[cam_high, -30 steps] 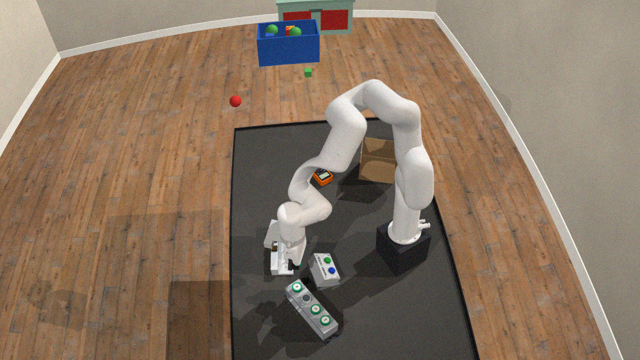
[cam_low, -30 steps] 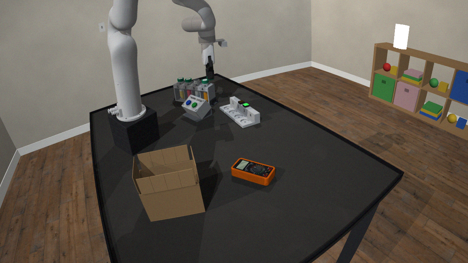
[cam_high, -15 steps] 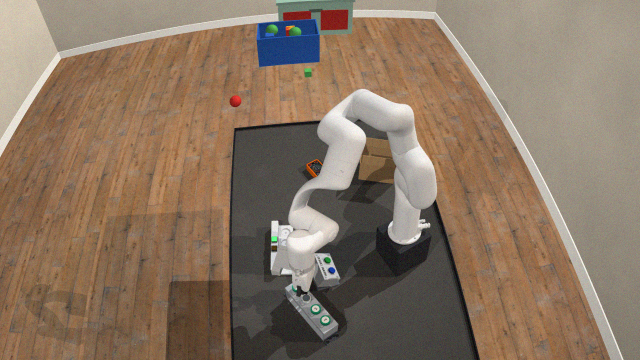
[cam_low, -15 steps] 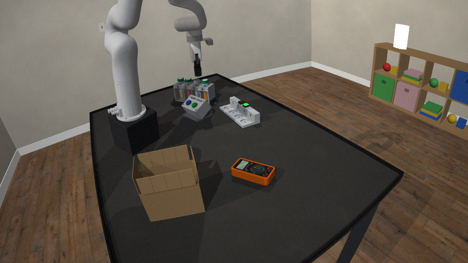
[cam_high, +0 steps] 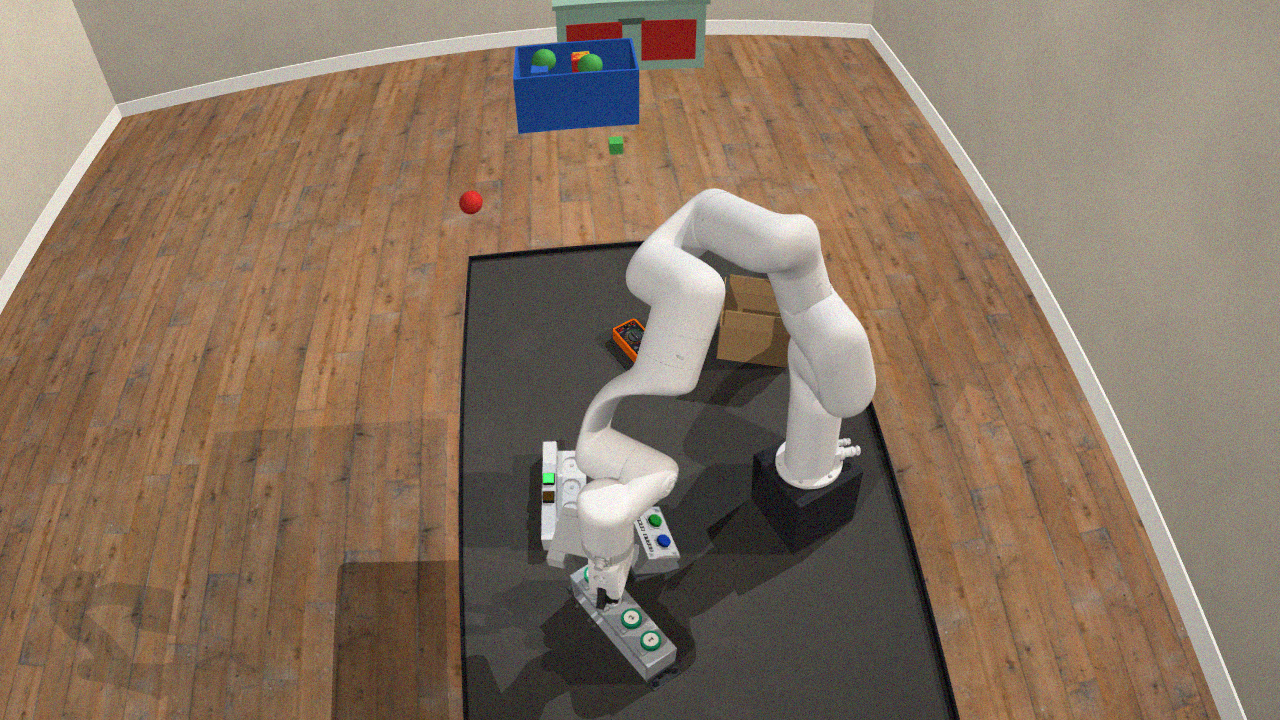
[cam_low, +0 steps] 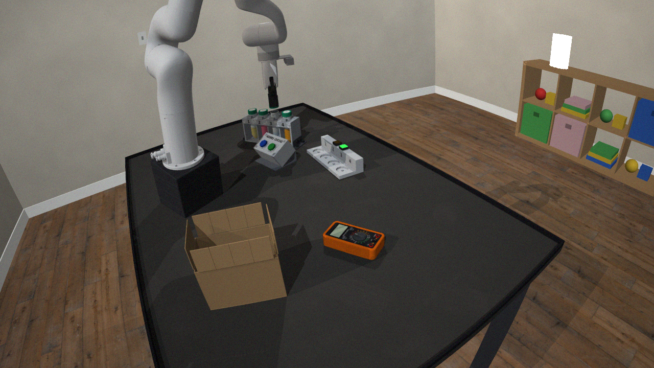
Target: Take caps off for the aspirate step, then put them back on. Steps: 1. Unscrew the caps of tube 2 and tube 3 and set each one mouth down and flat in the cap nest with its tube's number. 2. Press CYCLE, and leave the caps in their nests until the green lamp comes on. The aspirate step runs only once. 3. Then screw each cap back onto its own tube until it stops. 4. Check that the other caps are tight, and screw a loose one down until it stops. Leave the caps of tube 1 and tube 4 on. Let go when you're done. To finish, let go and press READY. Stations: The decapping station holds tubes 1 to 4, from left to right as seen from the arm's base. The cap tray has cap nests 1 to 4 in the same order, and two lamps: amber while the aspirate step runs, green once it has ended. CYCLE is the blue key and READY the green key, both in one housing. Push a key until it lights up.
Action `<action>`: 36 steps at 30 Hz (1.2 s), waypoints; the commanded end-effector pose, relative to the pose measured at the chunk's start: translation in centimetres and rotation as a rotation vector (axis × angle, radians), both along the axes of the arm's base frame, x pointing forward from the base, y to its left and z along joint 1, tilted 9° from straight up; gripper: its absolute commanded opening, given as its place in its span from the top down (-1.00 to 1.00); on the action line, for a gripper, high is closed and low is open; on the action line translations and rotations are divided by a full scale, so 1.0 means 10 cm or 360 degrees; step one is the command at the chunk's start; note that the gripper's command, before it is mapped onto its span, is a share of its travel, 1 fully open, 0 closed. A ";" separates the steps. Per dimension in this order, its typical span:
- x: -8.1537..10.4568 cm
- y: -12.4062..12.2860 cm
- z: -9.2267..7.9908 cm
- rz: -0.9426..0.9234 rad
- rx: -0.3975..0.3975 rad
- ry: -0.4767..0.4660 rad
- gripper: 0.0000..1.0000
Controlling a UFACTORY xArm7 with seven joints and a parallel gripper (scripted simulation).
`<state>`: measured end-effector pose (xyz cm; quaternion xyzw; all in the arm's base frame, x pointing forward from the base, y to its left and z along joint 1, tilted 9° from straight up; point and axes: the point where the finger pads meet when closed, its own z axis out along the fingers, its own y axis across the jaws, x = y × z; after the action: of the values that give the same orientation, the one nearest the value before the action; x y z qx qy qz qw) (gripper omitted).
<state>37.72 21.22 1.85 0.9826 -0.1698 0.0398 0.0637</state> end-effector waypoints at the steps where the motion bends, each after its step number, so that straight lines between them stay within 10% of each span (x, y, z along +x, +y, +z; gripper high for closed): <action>1: 0.02 0.00 -0.11 0.0002 0.0003 -0.0006 1.00; 36: 0.03 -0.02 -0.24 0.0002 0.0003 -0.0006 1.00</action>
<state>37.86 20.93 -0.52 0.9826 -0.1697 0.0399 0.0638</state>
